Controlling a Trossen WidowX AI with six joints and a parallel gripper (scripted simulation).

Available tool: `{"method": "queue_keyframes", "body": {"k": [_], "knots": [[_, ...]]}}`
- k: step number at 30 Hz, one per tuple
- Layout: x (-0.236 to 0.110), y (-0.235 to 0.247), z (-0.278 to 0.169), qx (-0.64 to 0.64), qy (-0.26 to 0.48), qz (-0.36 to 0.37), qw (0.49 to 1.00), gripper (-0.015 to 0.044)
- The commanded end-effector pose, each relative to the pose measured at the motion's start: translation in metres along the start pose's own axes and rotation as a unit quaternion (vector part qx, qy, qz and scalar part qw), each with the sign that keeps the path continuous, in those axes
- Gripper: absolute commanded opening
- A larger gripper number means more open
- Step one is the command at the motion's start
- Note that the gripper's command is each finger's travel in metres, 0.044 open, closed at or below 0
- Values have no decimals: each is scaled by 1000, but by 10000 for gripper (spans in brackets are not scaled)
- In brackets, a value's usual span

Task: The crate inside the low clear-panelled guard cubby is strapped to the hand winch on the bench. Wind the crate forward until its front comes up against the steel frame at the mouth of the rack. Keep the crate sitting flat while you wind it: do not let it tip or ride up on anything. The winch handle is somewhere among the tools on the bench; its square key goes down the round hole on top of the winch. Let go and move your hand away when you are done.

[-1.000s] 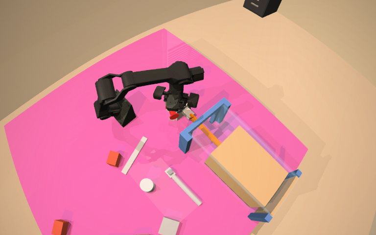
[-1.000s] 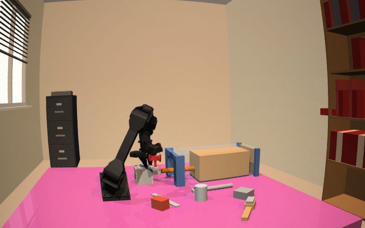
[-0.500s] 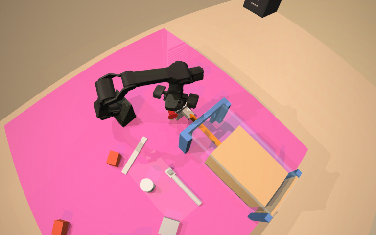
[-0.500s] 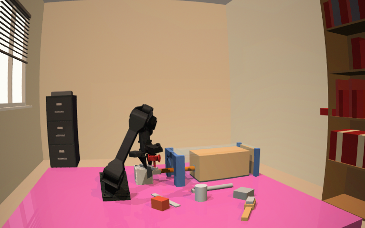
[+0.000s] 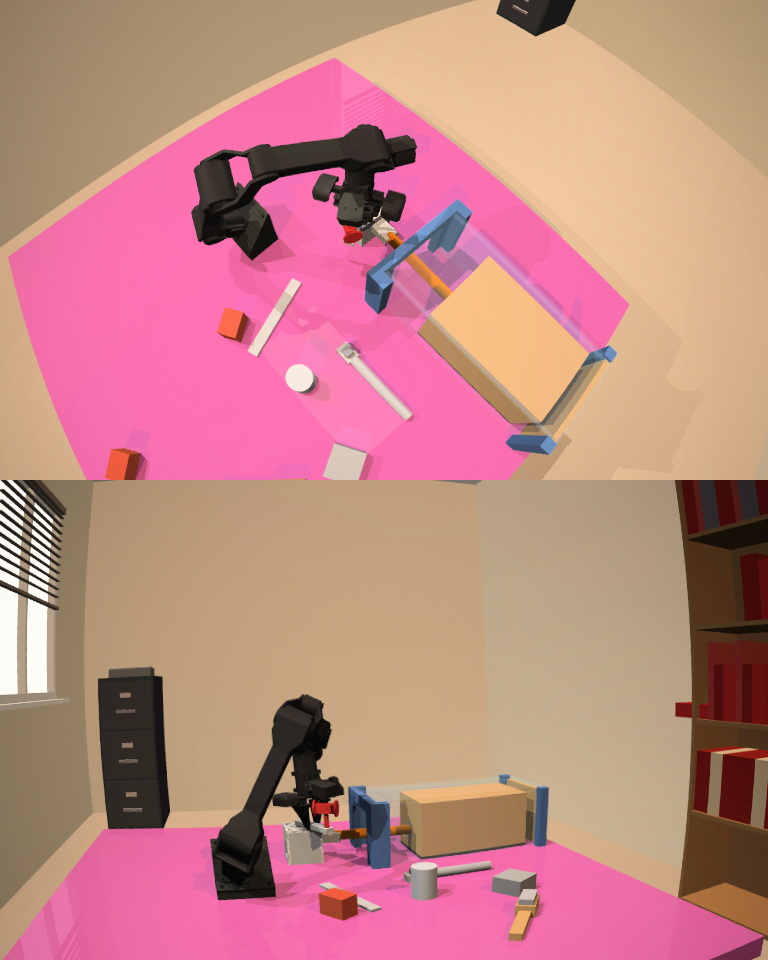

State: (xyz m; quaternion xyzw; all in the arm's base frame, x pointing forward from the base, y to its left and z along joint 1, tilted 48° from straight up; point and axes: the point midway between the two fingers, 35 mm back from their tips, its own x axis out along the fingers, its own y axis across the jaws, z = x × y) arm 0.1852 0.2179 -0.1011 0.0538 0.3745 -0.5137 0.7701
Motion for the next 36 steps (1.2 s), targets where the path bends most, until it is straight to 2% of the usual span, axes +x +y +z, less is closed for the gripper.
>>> {"method": "queue_keyframes", "body": {"k": [1, 17, 36], "knots": [[4, -1, 0, 13, 1, -3, 1000, 0], [4, -3, 0, 35, 0, -5, 999, 0], [5, 3, 0, -38, 2, 1, 999, 0]]}}
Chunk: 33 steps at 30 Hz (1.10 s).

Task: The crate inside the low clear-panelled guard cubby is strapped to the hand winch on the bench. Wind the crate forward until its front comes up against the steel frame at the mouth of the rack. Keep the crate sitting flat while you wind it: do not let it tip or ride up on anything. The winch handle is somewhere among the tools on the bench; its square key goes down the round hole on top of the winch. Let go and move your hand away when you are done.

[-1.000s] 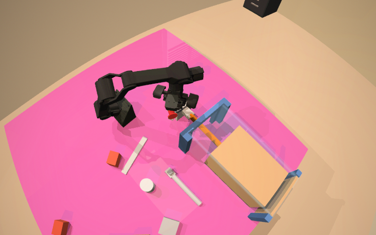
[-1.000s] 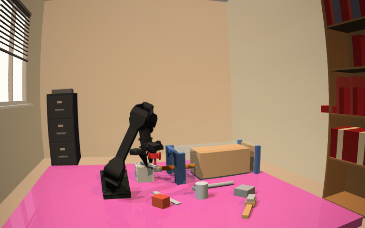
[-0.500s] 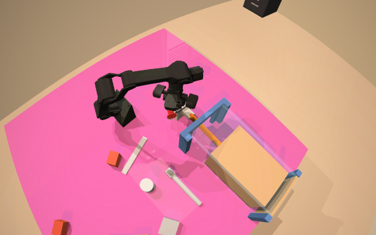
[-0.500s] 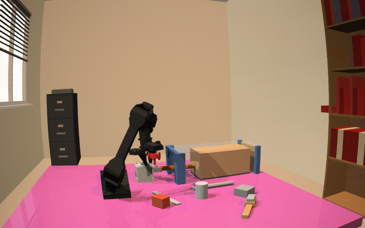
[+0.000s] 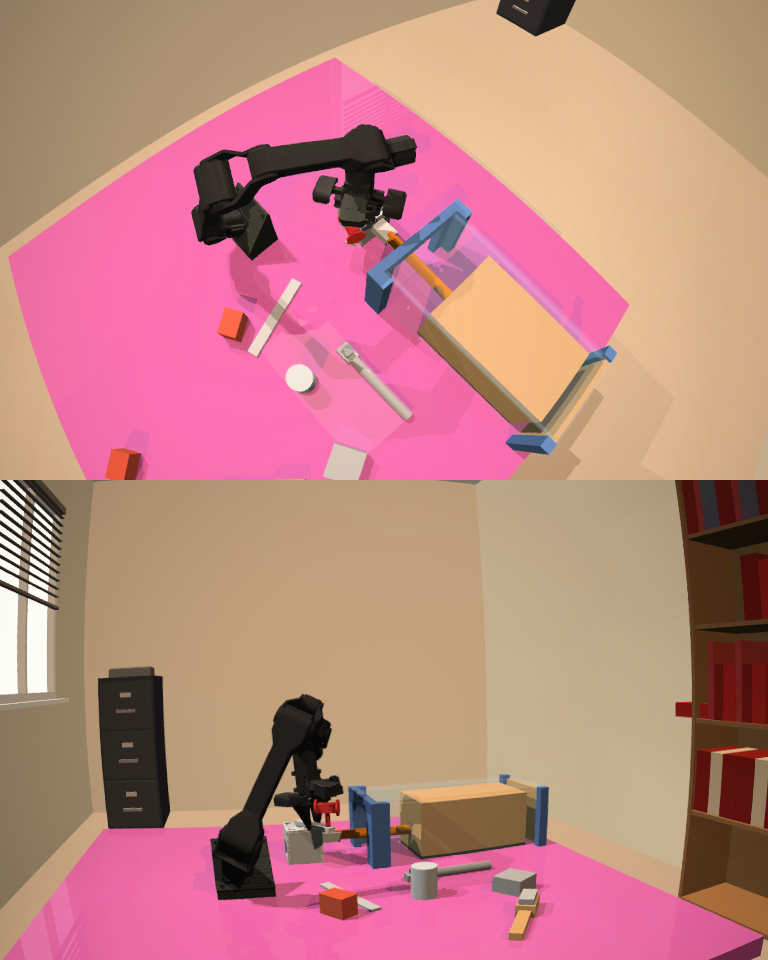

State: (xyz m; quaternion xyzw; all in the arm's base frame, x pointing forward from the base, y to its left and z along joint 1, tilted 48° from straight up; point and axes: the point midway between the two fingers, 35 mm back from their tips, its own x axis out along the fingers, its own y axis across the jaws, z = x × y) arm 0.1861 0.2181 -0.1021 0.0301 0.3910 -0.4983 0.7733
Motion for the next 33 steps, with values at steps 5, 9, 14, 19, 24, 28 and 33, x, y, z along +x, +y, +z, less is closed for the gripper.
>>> {"method": "queue_keyframes", "body": {"k": [5, 9, 14, 19, 24, 28, 33], "knots": [[4, 2, 0, -6, 2, -3, 1000, 0], [4, 0, 0, 16, 1, -4, 1000, 0], [4, 0, 0, 16, 1, -4, 1000, 0], [4, -1, 0, 28, 1, -5, 1000, 0], [4, -2, 0, 41, 1, -7, 999, 0], [4, -2, 0, 41, 1, -7, 999, 0], [0, -1, 0, 30, -1, -2, 1000, 79]]}}
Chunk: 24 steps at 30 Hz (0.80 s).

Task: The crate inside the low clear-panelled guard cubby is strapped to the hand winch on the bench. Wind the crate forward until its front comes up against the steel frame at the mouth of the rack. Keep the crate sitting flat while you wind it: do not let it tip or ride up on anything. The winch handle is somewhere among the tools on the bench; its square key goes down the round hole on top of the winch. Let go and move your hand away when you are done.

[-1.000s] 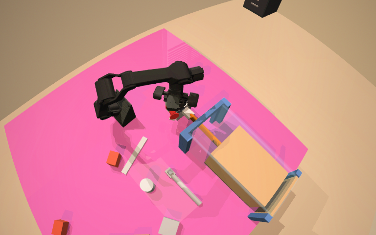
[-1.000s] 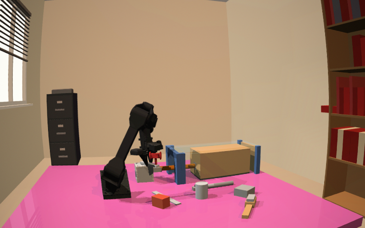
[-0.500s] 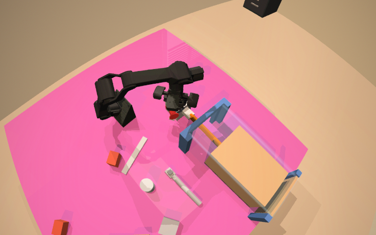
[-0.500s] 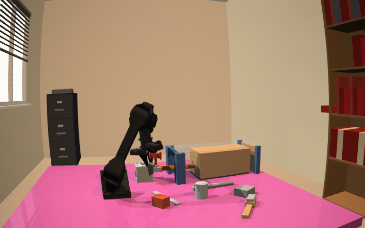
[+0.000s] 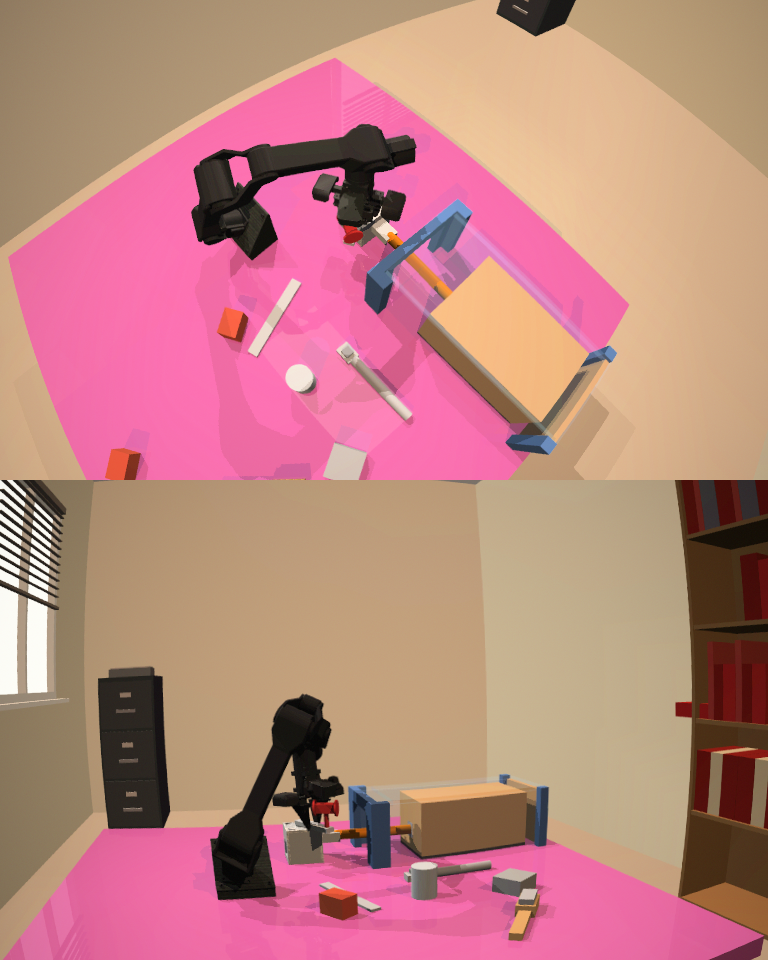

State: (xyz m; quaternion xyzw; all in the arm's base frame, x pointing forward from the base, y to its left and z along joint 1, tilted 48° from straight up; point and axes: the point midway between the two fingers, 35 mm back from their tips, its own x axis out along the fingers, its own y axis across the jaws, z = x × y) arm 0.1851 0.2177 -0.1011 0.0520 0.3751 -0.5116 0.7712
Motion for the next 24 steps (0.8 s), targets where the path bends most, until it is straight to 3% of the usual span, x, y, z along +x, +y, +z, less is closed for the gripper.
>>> {"method": "queue_keyframes", "body": {"k": [1, 14, 19, 24], "knots": [[0, 0, 0, 0, 0, 0, 1000, 105], [0, 0, 0, 0, 0, 0, 1000, 440], [-15, 3, 0, -3, 5, 6, 1000, 440], [-86, 5, 5, -20, 30, 33, 999, 440]]}}
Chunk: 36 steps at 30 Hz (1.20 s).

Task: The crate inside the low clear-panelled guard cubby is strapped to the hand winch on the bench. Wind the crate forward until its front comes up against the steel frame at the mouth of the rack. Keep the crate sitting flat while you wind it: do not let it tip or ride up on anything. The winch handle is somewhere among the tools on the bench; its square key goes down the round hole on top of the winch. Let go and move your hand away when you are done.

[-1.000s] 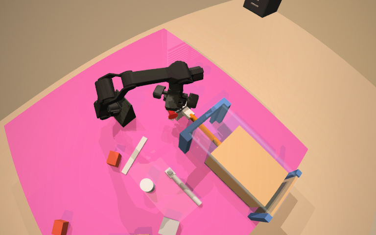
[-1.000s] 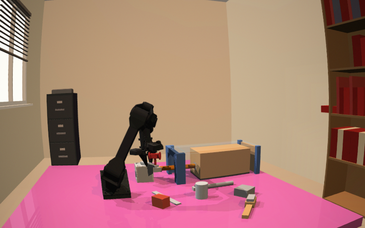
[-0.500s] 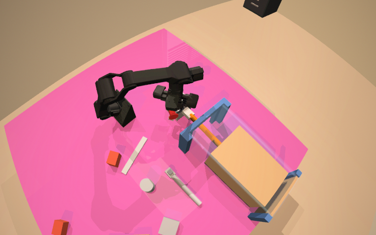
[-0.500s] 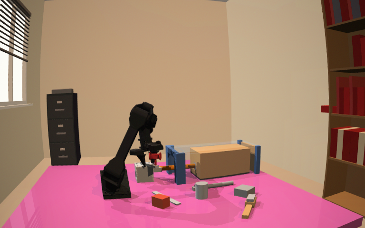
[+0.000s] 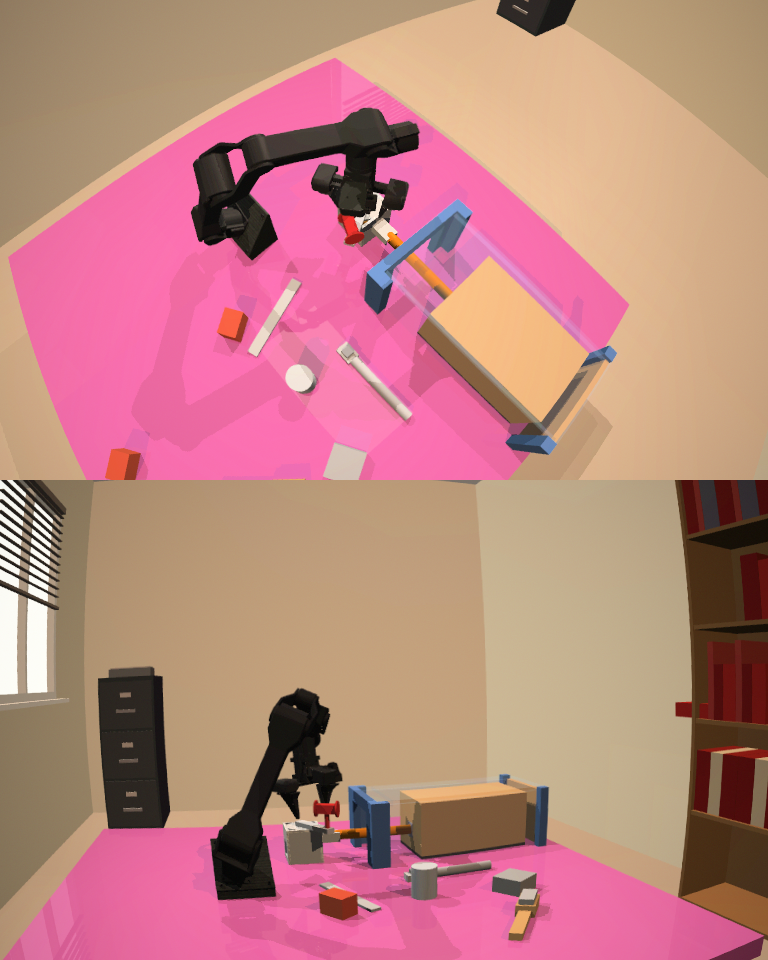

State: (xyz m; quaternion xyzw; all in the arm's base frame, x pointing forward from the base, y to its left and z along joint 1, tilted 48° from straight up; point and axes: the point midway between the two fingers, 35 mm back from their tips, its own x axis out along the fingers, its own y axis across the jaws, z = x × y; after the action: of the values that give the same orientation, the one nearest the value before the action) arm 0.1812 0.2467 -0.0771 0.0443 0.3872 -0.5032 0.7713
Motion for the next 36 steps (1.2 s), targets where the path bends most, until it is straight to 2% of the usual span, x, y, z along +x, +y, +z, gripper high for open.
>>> {"method": "queue_keyframes", "body": {"k": [1, 4, 30, 33, 36], "knots": [[-65, 1, 5, -10, 29, 37, 999, 440], [-90, -4, 8, -17, 38, 46, 998, 440], [-90, -4, 9, -15, 36, 48, 998, 440], [-88, -3, 10, -61, 34, 46, 996, 361], [-83, -3, 13, -171, 30, 42, 984, 282]]}}
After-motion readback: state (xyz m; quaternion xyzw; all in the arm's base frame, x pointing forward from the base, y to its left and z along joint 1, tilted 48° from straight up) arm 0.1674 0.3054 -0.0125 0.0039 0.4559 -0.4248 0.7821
